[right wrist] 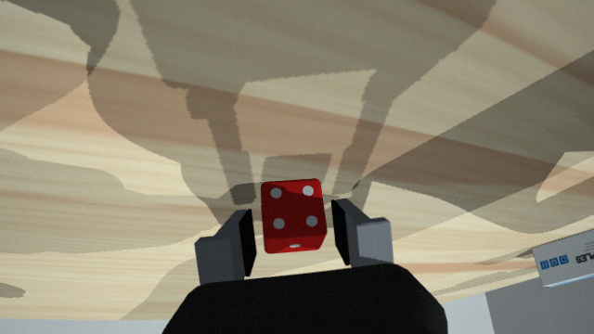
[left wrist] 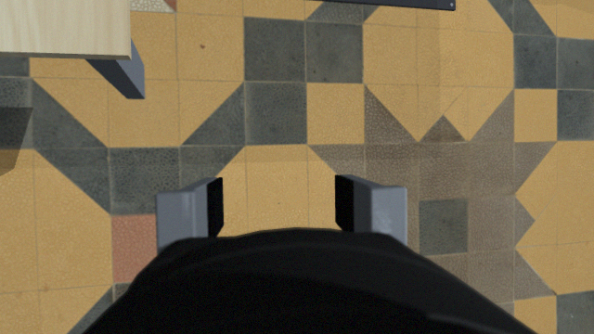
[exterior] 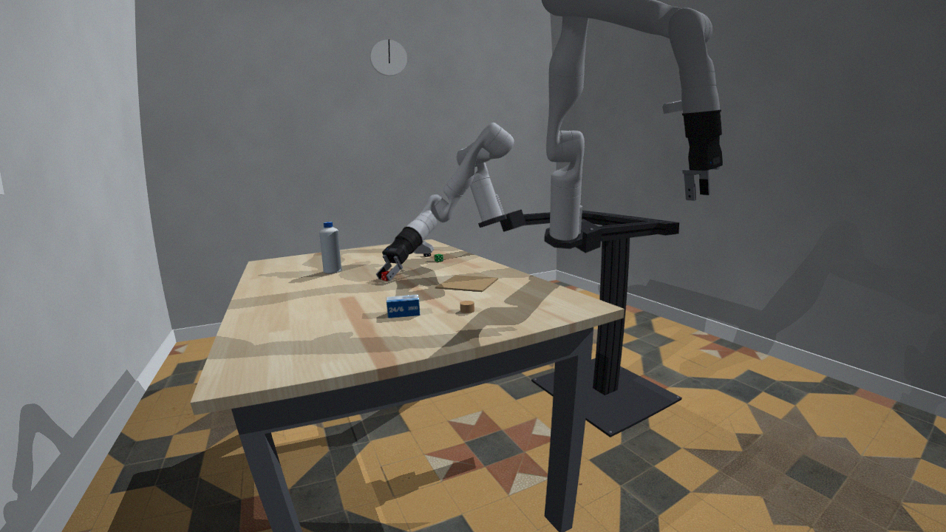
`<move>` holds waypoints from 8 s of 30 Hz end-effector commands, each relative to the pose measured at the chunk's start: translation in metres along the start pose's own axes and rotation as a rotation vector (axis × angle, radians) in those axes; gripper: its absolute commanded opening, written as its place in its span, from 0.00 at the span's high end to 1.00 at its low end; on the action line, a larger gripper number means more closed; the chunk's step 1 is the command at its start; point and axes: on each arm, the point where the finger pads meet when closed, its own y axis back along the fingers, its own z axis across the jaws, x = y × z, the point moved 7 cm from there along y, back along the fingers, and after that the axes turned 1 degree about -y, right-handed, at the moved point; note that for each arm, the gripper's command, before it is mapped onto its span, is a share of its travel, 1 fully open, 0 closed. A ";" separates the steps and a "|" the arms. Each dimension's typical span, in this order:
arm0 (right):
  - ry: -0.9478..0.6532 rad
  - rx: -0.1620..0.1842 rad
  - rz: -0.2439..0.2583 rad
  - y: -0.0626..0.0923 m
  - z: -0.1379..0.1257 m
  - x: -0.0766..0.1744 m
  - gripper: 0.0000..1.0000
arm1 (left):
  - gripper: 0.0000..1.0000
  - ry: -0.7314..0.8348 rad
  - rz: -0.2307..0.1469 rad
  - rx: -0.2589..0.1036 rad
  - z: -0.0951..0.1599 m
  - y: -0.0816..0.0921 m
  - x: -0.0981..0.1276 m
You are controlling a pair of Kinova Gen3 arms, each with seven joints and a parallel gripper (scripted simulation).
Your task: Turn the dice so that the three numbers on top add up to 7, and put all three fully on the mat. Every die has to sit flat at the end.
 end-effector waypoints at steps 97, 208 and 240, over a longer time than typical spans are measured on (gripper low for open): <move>-0.006 0.000 0.090 0.075 0.002 -0.063 0.21 | 0.00 0.000 -0.002 0.000 0.000 0.001 0.000; 0.000 0.018 1.080 0.012 0.003 -0.171 0.00 | 0.00 0.000 -0.002 0.000 0.000 0.001 0.000; -0.175 0.122 1.077 0.013 0.007 -0.164 0.00 | 0.00 0.000 -0.002 0.000 0.000 0.001 0.000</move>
